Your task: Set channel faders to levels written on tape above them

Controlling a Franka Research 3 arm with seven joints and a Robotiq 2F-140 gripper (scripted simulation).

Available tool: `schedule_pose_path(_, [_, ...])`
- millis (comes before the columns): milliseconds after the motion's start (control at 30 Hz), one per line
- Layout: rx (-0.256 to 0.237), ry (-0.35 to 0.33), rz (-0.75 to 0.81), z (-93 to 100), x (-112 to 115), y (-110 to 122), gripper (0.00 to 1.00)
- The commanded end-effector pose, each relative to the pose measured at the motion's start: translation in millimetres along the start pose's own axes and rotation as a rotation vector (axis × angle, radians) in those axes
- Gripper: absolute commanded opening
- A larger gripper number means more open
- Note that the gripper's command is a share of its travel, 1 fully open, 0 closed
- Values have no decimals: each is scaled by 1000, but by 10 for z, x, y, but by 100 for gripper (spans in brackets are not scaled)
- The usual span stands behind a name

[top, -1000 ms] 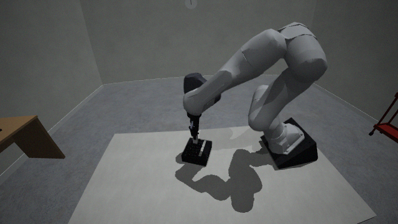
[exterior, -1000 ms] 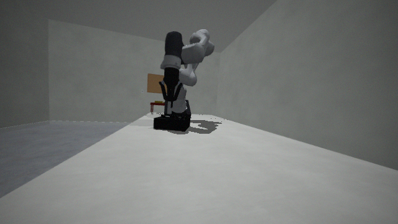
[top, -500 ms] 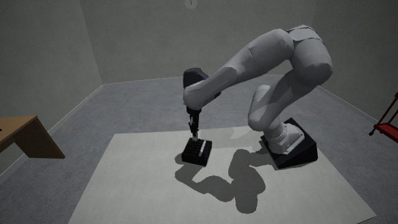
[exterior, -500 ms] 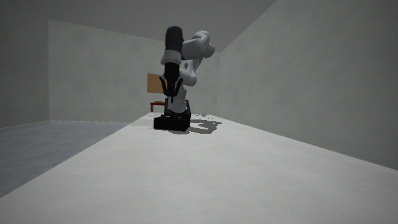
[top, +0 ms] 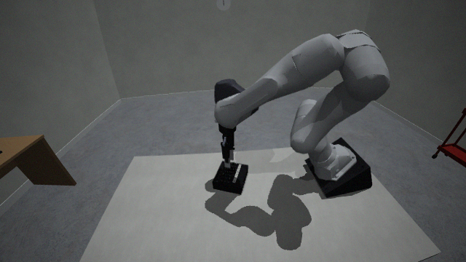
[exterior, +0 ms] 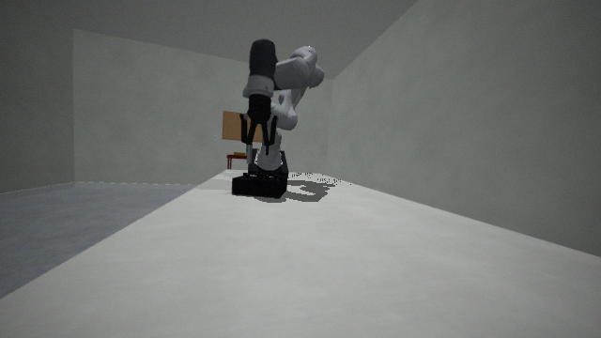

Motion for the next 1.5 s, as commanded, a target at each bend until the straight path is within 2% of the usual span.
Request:
schedule_pose_path(0, [-1,0,-5,51,5,-1,100])
schedule_pose_path(167, [-1,0,-5,124,5,-1,100])
schedule_pose_path(500, [-1,0,-5,506,5,-1,100])
schedule_pose_path(667, [-1,0,-5,629,5,-1,100])
schedule_pose_path(1467, [-1,0,-5,654,5,-1,100])
Point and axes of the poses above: the point where the finger pads meet when closed, its own z axis back along the fingers, its own y axis across the jaws, x = y × z, the point moved 3 cm from there along z, back along the fingers, and after that the axes turned 13 degrees about z, right-handed, at the moved point
